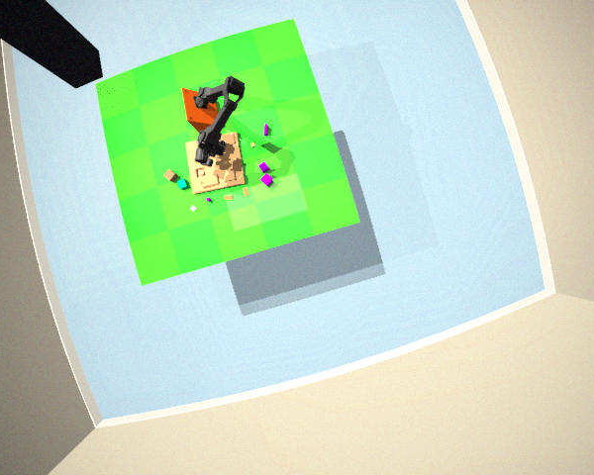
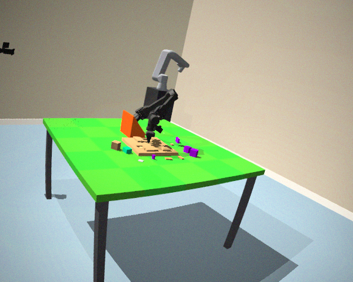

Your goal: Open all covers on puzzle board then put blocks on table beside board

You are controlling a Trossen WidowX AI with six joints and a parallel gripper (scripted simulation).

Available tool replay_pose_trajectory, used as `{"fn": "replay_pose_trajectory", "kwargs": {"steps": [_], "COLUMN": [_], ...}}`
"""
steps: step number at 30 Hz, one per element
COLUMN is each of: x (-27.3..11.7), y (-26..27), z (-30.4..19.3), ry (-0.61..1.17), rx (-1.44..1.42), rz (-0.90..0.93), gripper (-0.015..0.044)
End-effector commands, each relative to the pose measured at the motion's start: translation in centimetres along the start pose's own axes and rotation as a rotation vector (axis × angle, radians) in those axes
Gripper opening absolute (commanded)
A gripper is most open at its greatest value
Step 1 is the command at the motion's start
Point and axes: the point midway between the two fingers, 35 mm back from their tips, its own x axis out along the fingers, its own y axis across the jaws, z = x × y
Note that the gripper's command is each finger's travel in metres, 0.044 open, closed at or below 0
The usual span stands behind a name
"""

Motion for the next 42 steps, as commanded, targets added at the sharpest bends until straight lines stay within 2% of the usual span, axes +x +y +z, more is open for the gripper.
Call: {"fn": "replay_pose_trajectory", "kwargs": {"steps": [1, 22, 28, 34, 42], "x": [0.2, -1.2, -3.2, -6.2, -5.3], "y": [0.0, 0.4, 0.2, 0.5, 0.4], "z": [-0.2, 0.3, 0.2, 0.3, 0.3], "ry": [0.003, 0.003, 0.007, 0.006, 0.006], "rx": [0.001, 0.001, 0.009, 0.001, 0.001], "rz": [0.005, 0.004, 0.005, 0.004, 0.004], "gripper": [0.0, 0.0, 0.0144, 0.0144, 0.0144]}}
